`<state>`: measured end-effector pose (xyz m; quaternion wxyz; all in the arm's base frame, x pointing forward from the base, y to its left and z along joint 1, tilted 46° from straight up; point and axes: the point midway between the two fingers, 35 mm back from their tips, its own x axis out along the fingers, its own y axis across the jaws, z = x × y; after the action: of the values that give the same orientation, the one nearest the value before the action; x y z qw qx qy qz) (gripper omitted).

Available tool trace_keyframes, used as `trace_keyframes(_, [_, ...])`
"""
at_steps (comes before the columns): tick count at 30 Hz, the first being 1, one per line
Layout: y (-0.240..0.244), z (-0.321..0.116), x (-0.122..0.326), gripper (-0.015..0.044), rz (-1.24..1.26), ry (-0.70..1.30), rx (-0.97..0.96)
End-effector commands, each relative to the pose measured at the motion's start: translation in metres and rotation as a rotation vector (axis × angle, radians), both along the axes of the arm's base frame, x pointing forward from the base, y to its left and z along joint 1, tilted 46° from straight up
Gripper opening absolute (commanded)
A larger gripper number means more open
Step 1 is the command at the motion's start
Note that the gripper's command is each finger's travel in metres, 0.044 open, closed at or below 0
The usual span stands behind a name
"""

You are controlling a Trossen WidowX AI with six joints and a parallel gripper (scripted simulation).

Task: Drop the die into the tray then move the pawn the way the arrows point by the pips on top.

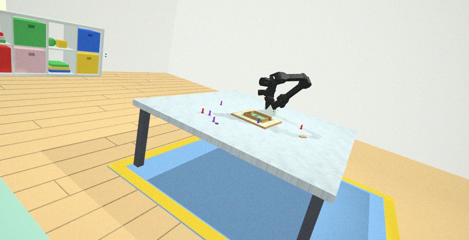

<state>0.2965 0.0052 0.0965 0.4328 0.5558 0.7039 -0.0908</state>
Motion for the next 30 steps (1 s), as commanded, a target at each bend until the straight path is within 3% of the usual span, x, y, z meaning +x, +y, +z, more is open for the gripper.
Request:
trace_keyframes(1, [-0.010, -0.018, -0.007, 0.0000, -0.104, 0.113, 0.002])
trace_keyframes(10, [-0.029, -0.050, -0.021, 0.0000, -0.313, 0.328, 0.011])
trace_keyframes(18, [-0.030, -0.053, -0.023, 0.0000, -0.328, 0.344, 0.006])
trace_keyframes(30, [-0.024, -0.063, -0.032, 0.0000, -0.317, 0.338, -0.370])
